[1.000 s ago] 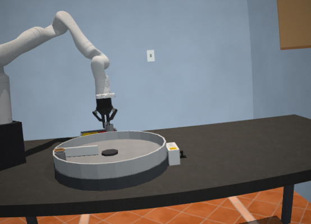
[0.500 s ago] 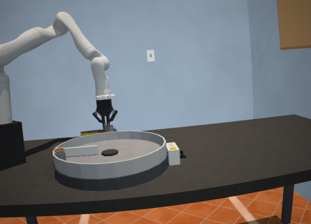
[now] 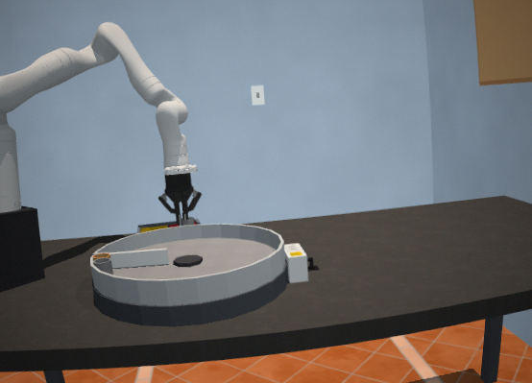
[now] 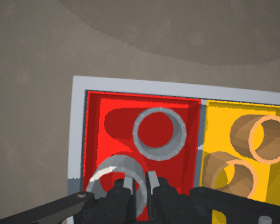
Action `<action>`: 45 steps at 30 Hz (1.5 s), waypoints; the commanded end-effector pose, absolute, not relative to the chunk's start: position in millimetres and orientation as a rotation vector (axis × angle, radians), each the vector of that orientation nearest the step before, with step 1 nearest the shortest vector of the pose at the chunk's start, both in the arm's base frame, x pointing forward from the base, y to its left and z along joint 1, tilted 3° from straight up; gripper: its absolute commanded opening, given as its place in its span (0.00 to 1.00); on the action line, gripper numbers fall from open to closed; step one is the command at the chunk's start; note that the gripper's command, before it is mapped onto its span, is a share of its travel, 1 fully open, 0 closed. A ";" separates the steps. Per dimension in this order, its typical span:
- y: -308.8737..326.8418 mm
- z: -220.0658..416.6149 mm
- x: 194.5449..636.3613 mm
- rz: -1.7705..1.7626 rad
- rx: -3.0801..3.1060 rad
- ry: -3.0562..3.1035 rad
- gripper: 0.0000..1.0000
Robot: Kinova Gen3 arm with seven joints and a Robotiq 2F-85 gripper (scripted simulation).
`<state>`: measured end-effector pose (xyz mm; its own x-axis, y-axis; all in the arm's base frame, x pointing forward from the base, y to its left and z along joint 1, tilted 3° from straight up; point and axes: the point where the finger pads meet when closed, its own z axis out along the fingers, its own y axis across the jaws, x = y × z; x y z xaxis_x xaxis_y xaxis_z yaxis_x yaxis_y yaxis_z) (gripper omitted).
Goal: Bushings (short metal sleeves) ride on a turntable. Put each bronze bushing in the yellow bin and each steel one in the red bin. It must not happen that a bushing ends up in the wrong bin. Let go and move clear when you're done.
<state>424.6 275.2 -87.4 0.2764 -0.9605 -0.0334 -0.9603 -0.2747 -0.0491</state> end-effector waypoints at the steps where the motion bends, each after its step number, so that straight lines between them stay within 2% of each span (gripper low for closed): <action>1: 274.9 -87.1 425.2 -0.006 -2.461 1.855 0.00; 45: 276.0 -111.1 426.2 -0.006 -2.461 1.855 0.00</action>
<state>425.6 277.1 -110.3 0.2768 -0.9603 -0.0346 -0.9602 -0.2749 -0.0504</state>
